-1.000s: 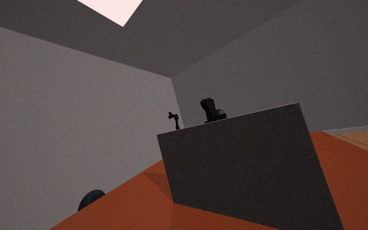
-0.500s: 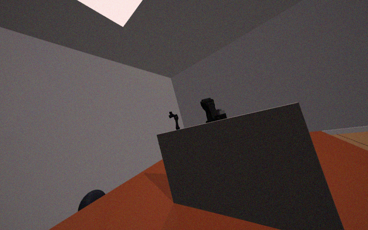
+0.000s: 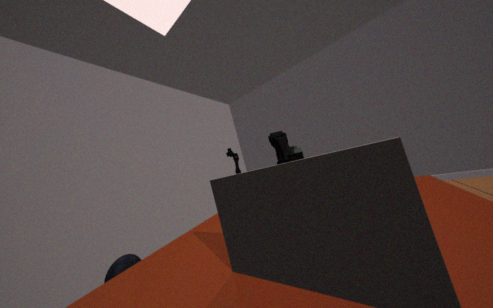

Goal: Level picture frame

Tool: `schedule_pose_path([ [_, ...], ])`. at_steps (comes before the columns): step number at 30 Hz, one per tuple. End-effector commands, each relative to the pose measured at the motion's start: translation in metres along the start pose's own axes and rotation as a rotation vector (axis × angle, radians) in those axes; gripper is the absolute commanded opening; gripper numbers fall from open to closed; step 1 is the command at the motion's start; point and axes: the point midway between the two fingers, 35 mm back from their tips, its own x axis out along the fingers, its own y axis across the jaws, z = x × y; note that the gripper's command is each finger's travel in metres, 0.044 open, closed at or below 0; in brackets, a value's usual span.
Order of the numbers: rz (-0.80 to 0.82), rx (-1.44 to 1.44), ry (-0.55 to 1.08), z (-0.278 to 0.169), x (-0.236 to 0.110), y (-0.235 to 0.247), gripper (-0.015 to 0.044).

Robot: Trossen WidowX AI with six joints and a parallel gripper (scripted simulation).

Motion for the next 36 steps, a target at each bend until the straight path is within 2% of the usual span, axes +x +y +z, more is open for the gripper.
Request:
schedule_pose_path([
  [1,0.0,0.003,0.0,0.0,0.0,0.0,0.021],
  [3,0.0,0.003,0.0,0.0,0.0,0.0,0.026],
  [7,0.0,0.007,0.0,-0.001,-0.003,0.0,0.026],
  [14,-0.005,0.138,-0.006,-0.002,-0.098,-0.006,0.026],
  [21,-0.005,0.129,0.0,-0.005,-0.098,-0.002,0.026],
  [32,-0.005,0.291,-0.006,0.011,-0.191,0.031,0.026],
  [36,-0.015,0.314,-0.008,0.017,-0.201,0.032,0.026],
])
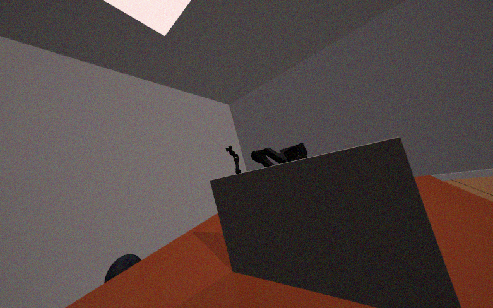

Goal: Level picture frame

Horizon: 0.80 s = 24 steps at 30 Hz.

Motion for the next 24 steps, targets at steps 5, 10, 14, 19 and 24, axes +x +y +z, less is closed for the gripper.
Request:
schedule_pose_path([
  [5,-0.01,0.018,-0.007,0.0065,-0.0093,0.0006,0.026],
  [10,-0.01,0.02,-0.008,0.0071,-0.0099,0.0006,0.026],
  [14,-0.01,0.02,-0.008,0.0071,-0.0099,0.0006,0.026],
  [19,-0.01,0.02,-0.008,0.0071,-0.0099,0.0006,0.026],
  [24,-0.01,0.02,-0.008,0.0071,-0.0099,0.0006,0.026],
])
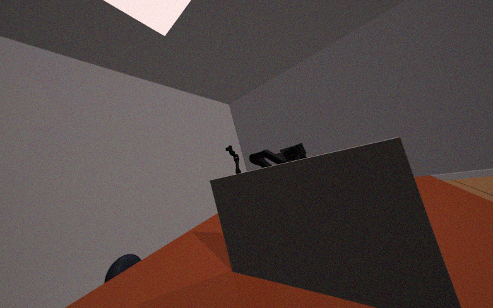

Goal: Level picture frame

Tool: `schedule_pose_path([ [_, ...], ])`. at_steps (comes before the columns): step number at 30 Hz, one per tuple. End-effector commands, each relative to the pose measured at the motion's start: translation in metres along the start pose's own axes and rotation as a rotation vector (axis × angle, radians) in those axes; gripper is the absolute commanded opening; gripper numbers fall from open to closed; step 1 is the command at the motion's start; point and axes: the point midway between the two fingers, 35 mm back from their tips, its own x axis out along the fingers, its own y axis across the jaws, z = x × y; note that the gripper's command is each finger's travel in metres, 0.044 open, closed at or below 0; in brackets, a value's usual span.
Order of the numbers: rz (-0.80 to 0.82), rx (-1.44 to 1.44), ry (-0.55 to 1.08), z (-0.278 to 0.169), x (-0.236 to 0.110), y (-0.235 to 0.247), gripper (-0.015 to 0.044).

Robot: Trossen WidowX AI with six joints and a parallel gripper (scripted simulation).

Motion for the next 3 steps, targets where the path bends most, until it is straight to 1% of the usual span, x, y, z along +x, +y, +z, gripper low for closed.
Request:
schedule_pose_path([
  [1,0.0,0.004,-0.004,0.0008,-0.0001,-0.0001,0.026],
  [3,0.0,0.004,-0.004,0.0008,-0.0001,-0.0001,0.026],
])
